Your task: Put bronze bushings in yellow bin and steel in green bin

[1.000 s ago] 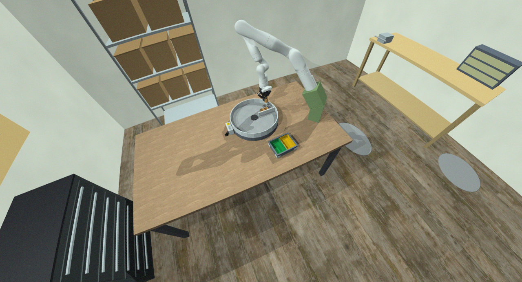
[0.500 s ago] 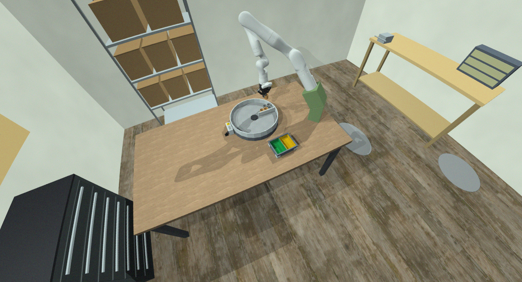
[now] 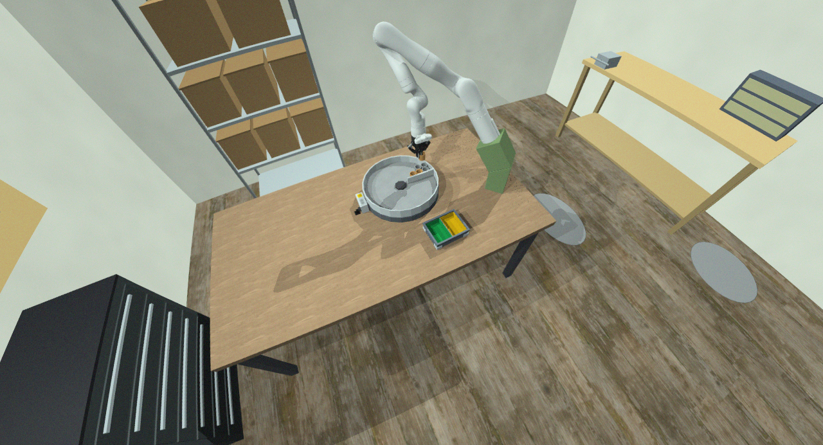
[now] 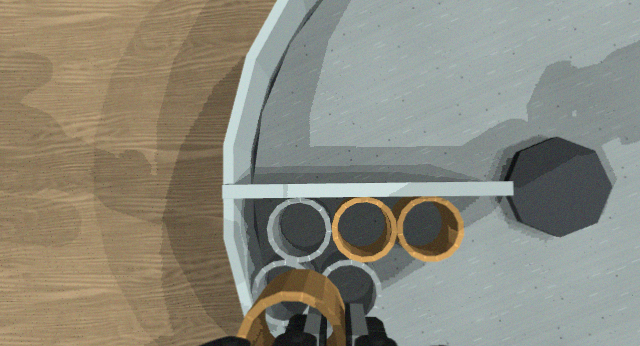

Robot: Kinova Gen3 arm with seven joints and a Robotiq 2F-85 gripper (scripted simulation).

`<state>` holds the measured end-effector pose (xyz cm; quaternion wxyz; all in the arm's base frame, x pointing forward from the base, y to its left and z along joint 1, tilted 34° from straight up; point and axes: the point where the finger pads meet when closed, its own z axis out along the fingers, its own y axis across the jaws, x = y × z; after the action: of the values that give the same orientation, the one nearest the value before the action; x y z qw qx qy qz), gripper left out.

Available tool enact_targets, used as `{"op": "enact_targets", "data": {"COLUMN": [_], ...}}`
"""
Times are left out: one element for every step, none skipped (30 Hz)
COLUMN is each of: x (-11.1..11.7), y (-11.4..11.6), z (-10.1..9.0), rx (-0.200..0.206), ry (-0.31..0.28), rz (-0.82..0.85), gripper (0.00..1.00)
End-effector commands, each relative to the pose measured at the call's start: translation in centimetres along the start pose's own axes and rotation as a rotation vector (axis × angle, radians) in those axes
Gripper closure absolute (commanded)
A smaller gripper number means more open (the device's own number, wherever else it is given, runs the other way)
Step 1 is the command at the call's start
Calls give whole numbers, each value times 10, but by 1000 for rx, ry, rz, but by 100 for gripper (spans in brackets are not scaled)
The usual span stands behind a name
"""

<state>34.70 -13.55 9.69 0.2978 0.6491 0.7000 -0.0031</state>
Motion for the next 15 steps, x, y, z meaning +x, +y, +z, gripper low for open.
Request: {"op": "enact_targets", "data": {"x": [15,15,15,27,39,50,62,69,73,73,73,73,85,96,108], "y": [0,0,0,-1,-1,-1,-1,-2,-2,-2,-2,-2,-2,-2,-3], "z": [2,2,2,2,2,2,2,1,2,2,2,2,1,1,1], "rx": [-3,-3,-3,-4,-4,-4,-4,-3,-4,-4,-4,-4,-4,-4,-4], "ry": [12,12,12,12,12,12,12,11,12,12,12,12,12,12,12], "rz": [-35,-35,-35,-35,-35,-35,-35,-31,-35,-35,-35,-35,-35,-35,-35], "gripper": [100,100,100,100,100,100,100,100,100,100,100,100,100,100,100]}}
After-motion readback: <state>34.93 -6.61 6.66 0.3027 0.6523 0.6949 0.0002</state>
